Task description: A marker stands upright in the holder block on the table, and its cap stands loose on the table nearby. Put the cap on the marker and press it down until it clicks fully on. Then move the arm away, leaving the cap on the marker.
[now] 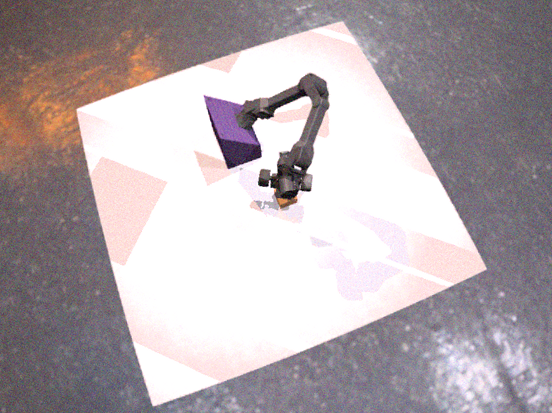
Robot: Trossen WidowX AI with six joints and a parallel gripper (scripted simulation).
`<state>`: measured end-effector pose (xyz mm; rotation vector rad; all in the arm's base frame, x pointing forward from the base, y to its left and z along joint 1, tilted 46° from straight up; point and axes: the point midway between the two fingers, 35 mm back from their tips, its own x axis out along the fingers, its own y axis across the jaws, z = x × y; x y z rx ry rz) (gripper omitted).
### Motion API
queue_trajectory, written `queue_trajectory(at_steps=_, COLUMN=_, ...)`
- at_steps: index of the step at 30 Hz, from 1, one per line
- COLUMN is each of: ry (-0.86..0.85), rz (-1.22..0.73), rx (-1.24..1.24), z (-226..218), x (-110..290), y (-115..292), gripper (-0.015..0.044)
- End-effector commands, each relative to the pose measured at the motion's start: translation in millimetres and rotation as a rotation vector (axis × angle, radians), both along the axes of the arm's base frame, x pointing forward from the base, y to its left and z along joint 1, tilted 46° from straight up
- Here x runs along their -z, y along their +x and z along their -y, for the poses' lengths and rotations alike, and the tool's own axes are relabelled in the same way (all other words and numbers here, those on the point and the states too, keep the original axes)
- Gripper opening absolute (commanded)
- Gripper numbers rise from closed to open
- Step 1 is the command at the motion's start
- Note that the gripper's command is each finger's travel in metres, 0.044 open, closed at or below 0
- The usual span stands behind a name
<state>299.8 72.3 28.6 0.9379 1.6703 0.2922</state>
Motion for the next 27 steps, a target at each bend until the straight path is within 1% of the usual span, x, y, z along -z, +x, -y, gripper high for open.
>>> queue_trajectory(at_steps=1, ry=0.0, rz=0.0, rx=0.0, z=0, x=0, y=0, gripper=0.0263)
queue_trajectory(at_steps=8, ry=0.0, rz=0.0, rx=0.0, z=0, x=0, y=0, gripper=0.044)
queue_trajectory(at_steps=12, ry=-0.002, rz=0.0, rx=0.0, z=7, x=-6, y=2, gripper=0.044)
queue_trajectory(at_steps=15, ry=-0.005, rz=0.0, rx=0.001, z=39, x=-36, y=4, gripper=0.044)
queue_trajectory(at_steps=17, ry=-0.003, rz=-0.001, rx=0.0, z=52, x=-51, y=3, gripper=0.044)
queue_trajectory(at_steps=22, ry=-0.003, rz=-0.001, rx=0.0, z=54, x=-52, y=3, gripper=0.044)
queue_trajectory(at_steps=24, ry=0.001, rz=0.046, rx=-0.047, z=53, x=-51, y=3, gripper=0.0387)
queue_trajectory(at_steps=27, ry=0.015, rz=0.248, rx=-0.247, z=49, x=-47, y=3, gripper=0.0309)
